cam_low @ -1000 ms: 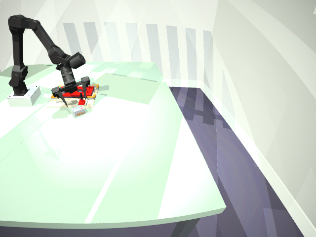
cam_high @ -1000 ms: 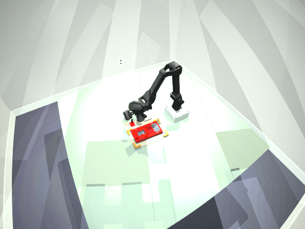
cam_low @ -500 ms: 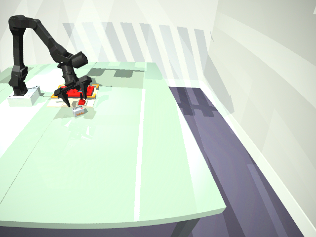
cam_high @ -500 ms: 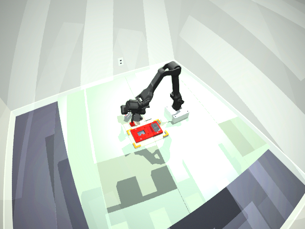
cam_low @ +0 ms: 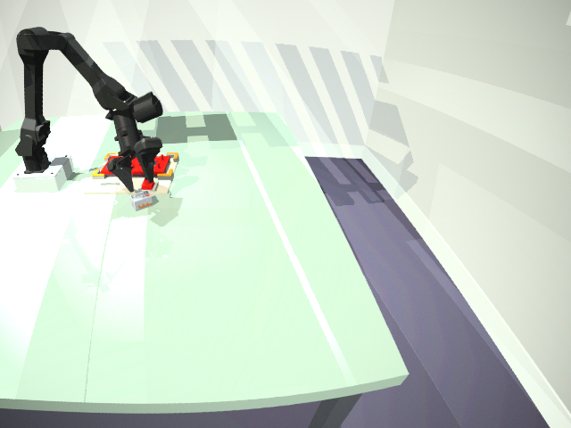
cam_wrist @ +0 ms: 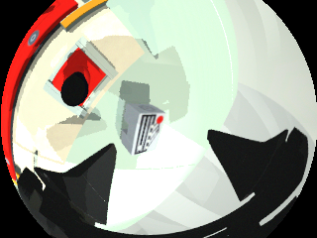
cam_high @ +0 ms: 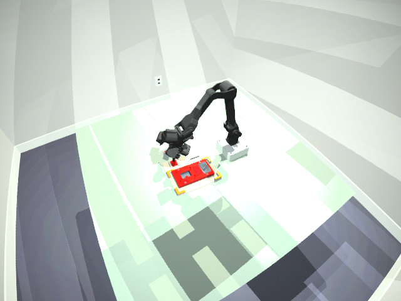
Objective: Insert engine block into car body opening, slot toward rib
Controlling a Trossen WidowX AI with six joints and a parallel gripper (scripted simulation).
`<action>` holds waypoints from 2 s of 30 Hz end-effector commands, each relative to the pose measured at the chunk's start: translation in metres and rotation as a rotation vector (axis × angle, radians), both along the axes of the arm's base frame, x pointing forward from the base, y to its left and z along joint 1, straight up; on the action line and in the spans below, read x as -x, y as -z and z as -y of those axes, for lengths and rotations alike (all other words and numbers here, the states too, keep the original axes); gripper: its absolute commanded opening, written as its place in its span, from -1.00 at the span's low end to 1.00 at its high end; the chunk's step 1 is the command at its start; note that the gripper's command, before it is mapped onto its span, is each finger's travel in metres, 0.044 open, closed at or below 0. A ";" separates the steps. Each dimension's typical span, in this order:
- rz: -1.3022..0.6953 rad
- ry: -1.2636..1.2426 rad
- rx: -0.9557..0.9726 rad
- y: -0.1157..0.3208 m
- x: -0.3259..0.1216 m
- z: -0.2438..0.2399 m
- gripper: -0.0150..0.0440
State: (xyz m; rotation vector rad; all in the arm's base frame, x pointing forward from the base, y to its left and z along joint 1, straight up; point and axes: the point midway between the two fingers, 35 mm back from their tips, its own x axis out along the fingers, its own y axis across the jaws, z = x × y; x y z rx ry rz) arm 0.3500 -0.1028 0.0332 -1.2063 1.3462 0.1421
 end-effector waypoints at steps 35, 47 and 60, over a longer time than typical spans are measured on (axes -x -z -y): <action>0.465 1.079 -0.492 -0.010 -0.008 0.008 1.00; 0.587 1.450 -0.594 -0.015 -0.008 0.010 1.00; 0.712 1.868 -0.666 -0.022 -0.006 0.011 1.00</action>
